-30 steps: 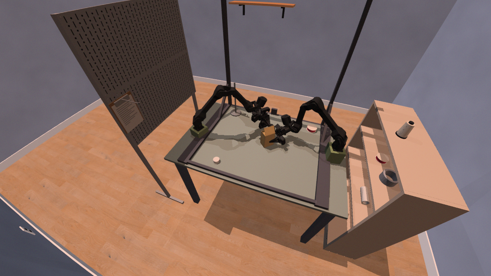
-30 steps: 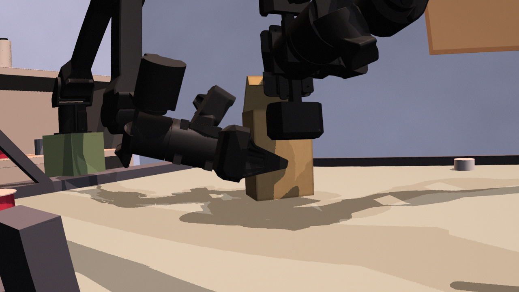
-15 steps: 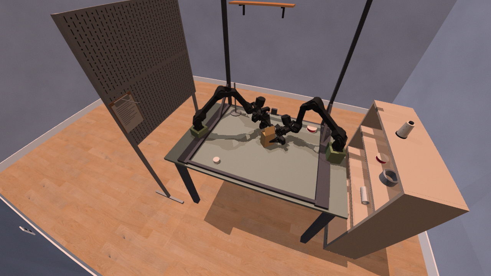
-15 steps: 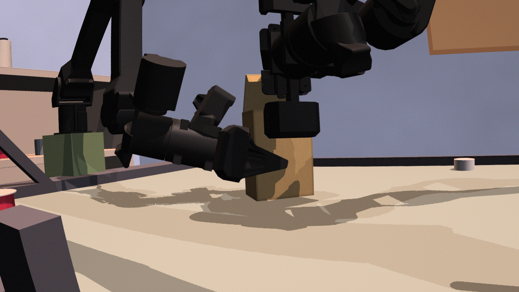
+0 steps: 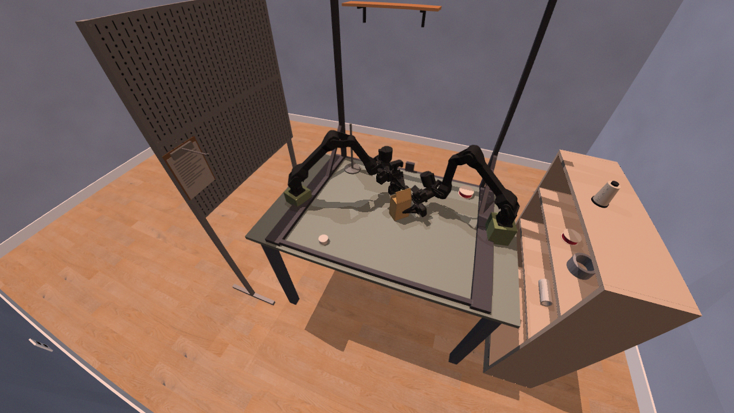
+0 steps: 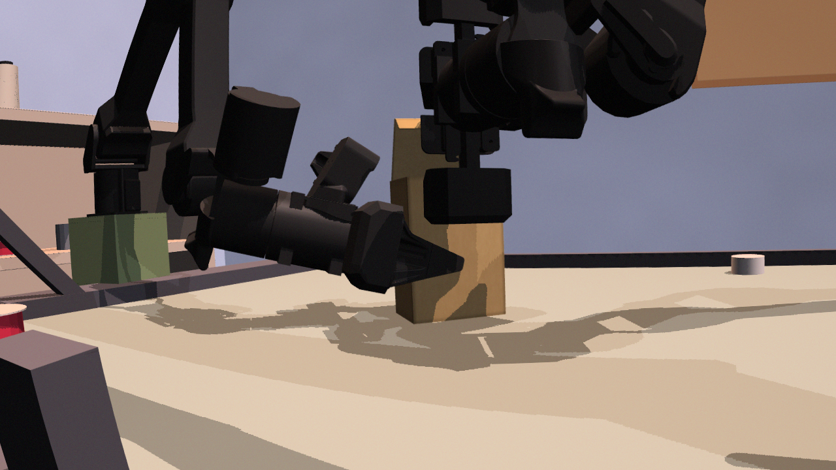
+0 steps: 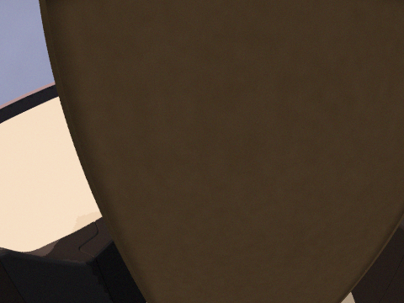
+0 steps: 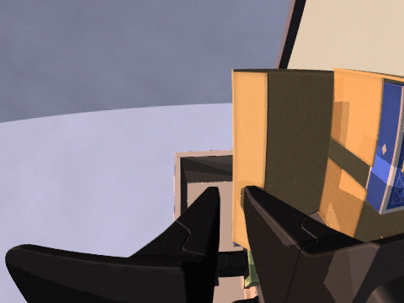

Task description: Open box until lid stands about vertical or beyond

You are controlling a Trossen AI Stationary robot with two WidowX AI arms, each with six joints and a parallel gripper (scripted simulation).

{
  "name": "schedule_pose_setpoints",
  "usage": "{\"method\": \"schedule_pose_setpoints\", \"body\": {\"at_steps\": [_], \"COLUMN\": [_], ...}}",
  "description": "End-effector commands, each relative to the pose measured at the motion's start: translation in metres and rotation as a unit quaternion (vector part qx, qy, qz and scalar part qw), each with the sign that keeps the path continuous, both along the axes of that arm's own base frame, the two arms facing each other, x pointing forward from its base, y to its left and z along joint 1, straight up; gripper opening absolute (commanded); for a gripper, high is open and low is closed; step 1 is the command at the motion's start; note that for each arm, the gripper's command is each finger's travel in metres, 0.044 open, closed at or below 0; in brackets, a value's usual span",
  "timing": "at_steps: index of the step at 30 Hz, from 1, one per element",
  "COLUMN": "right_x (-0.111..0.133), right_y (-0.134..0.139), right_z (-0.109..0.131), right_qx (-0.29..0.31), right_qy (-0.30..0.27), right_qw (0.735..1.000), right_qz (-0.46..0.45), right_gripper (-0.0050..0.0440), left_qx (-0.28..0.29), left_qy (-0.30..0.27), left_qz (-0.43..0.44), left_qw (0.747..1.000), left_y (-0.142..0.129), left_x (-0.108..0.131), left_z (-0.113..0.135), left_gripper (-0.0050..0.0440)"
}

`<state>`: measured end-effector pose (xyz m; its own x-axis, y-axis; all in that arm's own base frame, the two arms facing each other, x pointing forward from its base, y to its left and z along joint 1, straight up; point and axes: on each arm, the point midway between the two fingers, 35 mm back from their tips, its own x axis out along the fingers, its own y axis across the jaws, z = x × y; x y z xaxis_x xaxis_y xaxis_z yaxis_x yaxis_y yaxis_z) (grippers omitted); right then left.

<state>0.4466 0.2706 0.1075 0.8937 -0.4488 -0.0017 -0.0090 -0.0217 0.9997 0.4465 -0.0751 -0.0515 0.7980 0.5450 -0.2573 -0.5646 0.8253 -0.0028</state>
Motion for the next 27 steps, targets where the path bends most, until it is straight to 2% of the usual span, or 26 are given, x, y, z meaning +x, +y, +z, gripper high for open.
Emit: {"method": "schedule_pose_setpoints", "body": {"at_steps": [1, 27], "right_x": [0.0011, 0.0087], "right_y": [-0.0021, -0.0062], "right_z": [0.0062, 0.0107], "right_qx": [0.003, 0.003], "right_qy": [-0.007, -0.008], "right_qw": [1.0, 1.0], "right_qz": [-0.004, -0.004], "right_gripper": [0.005, 0.005], "left_qx": [-0.006, -0.006], "left_qy": [-0.012, -0.012], "left_qz": [-0.002, -0.002], "left_qw": [1.0, 1.0], "left_y": [-0.0031, -0.0031], "left_x": [0.0052, 0.0052], "left_z": [0.0104, 0.0104], "left_gripper": [0.0294, 0.0294]}}
